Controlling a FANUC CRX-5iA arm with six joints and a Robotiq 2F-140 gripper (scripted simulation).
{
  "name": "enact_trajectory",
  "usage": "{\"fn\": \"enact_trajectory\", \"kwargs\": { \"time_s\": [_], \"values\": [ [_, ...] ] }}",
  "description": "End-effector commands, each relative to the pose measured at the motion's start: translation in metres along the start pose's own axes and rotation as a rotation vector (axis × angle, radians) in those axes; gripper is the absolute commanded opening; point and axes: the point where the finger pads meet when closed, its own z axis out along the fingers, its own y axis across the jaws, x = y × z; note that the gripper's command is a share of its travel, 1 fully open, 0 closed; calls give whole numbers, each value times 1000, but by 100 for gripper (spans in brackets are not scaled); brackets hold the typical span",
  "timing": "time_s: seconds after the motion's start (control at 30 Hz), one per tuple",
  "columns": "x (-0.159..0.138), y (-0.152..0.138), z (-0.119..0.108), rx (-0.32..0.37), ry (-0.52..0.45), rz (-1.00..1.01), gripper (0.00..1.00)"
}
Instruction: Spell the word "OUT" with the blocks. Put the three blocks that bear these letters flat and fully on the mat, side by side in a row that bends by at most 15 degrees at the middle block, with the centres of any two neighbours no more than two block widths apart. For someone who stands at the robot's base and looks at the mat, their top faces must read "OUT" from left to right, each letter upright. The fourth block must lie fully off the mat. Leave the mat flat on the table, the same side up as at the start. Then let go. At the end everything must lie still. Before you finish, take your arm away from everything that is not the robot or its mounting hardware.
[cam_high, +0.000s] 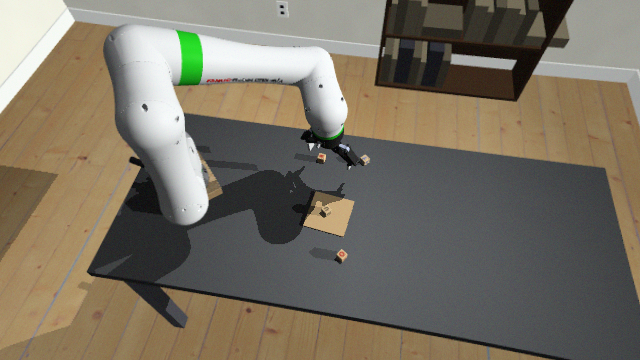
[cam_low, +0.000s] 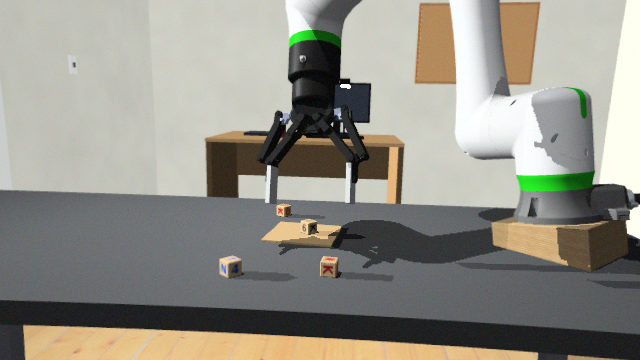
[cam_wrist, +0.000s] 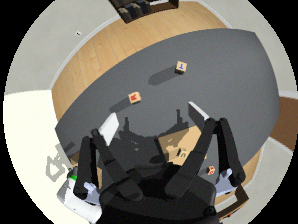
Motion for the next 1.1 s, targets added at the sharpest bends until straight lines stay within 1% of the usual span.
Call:
{"fn": "enact_trajectory", "kwargs": {
  "time_s": [0.0,0.03,0.1,0.13,0.6,0.67,0.7,1.07],
  "values": [
    [-11,18,-19,-1,-26,137,100],
    [-14,21,-23,-2,-30,164,100],
    [-14,21,-23,-2,-30,164,100],
    [-21,31,-35,-5,-42,244,100],
    [-64,71,-91,-28,-96,620,100],
    [-64,71,-91,-28,-96,620,100],
    [-75,79,-104,-35,-107,701,100],
    [-115,99,-151,-65,-147,996,100]
  ]
}}
